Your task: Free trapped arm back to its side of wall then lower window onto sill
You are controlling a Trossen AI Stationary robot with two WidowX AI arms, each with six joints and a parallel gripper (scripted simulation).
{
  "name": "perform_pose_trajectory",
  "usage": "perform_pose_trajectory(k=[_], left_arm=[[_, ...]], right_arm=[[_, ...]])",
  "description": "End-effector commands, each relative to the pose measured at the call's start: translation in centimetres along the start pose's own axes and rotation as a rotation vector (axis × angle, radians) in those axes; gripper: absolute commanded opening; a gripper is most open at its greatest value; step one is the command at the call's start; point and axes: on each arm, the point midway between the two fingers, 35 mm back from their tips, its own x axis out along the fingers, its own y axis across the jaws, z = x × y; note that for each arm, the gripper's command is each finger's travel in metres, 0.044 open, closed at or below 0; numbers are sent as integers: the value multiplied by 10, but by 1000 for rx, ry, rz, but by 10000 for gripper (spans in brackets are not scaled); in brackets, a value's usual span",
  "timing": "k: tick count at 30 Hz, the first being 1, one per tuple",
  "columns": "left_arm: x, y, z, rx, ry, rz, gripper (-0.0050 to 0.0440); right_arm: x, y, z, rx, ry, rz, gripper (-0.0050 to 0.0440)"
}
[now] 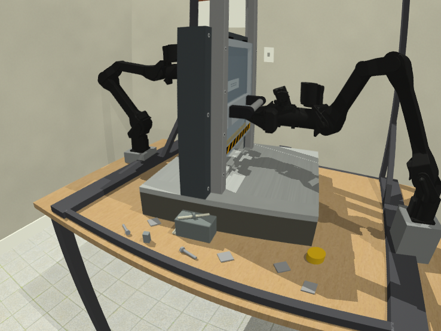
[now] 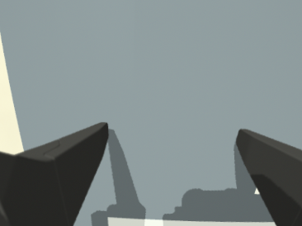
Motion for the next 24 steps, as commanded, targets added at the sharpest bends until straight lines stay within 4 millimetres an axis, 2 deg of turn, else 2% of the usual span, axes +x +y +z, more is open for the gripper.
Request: perform_pose_trajectory(k=[1,4,11,21,24], left_arm=[[1,3,65,-80,-157,12,400],[1,3,66,-79,-155,12,400],[2,3,34,-72,-134,12,400],[2,2,38,-79,-154,14,400],[4,2,23,-74,-143,15,400]], right_arm=[[0,1,-3,3,7,5,400],[0,1,-3,3,7,5,400],[0,1,-3,3,7,5,400],[0,1,-3,3,7,5,400],[0,1,-3,3,7,5,400]])
